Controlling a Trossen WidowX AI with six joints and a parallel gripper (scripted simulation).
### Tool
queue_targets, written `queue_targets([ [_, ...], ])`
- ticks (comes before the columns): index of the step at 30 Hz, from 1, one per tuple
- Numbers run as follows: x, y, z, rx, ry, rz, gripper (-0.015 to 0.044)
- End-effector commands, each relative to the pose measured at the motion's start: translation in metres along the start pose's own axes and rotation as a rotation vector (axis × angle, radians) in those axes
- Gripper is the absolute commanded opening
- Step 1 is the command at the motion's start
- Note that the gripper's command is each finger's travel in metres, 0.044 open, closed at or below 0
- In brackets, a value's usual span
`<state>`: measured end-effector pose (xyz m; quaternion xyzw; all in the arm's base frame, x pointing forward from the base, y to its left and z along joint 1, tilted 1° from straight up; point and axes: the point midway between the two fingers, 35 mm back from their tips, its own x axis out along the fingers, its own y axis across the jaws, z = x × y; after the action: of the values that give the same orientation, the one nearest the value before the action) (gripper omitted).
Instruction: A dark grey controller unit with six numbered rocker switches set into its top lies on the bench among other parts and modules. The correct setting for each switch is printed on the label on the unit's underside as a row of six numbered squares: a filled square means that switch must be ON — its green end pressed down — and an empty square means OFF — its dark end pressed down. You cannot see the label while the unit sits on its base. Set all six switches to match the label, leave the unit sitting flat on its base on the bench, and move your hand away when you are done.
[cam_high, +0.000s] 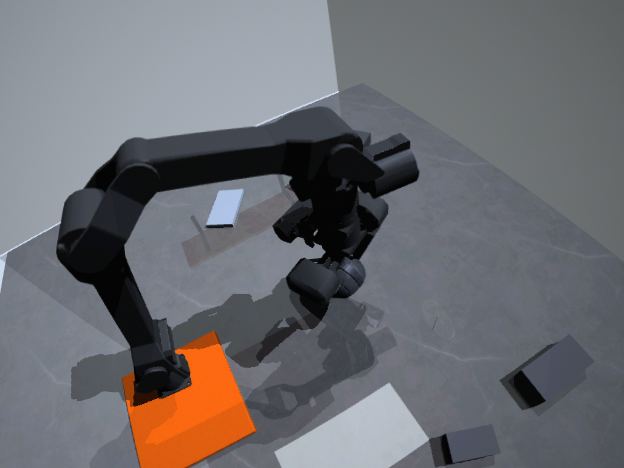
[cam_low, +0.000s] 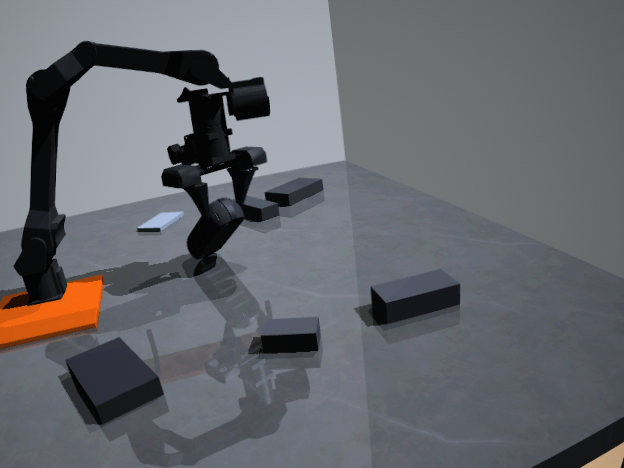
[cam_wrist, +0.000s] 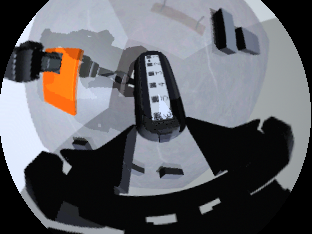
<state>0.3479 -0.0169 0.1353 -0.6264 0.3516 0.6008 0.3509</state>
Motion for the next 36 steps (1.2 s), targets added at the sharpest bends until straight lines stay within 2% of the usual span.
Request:
queue_targets([
  [1, -0.005, -0.002, 0.006, -0.002, -0.003, -0.010, 0.0336],
  [36, -0.019, -0.002, 0.031, -0.002, -0.005, -0.010, 0.0336],
])
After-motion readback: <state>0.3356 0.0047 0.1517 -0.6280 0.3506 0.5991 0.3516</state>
